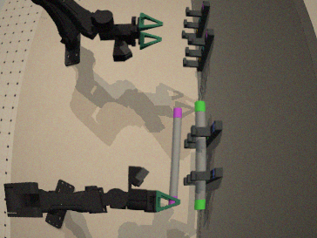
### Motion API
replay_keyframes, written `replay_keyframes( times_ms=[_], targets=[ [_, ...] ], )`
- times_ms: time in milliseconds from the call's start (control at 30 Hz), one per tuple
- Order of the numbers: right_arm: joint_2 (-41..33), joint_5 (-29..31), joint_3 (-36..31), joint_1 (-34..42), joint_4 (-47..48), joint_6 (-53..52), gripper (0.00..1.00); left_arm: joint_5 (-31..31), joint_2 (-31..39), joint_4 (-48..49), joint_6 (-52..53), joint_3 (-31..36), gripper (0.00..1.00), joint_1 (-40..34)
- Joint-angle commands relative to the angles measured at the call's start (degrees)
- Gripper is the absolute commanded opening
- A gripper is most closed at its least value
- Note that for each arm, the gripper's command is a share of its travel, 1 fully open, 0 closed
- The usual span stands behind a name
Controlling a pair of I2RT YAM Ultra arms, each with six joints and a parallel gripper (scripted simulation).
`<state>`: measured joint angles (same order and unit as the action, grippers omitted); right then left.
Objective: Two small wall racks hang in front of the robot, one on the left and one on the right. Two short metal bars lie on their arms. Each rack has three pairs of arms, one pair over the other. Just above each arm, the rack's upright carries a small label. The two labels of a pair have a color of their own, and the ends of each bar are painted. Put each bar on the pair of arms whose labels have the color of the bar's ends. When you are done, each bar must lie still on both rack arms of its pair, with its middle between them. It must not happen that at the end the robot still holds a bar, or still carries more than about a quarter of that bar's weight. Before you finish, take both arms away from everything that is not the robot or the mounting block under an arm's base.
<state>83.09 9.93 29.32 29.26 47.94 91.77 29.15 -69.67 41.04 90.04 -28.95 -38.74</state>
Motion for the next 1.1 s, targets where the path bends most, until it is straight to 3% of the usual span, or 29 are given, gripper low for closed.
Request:
replay_keyframes(
  times_ms=[0,1067],
  targets=[
    [-1.51,0.3,0.16,0.64,4.1,-1.54,0.0,0.32,-0.36,0.61,-0.04,0.58,1.0,-0.51],
    [-1.61,12.03,6.35,12.49,-2.02,-1.64,0.0,0.32,-0.36,0.61,-0.04,0.58,1.0,-0.51]
  ],
)
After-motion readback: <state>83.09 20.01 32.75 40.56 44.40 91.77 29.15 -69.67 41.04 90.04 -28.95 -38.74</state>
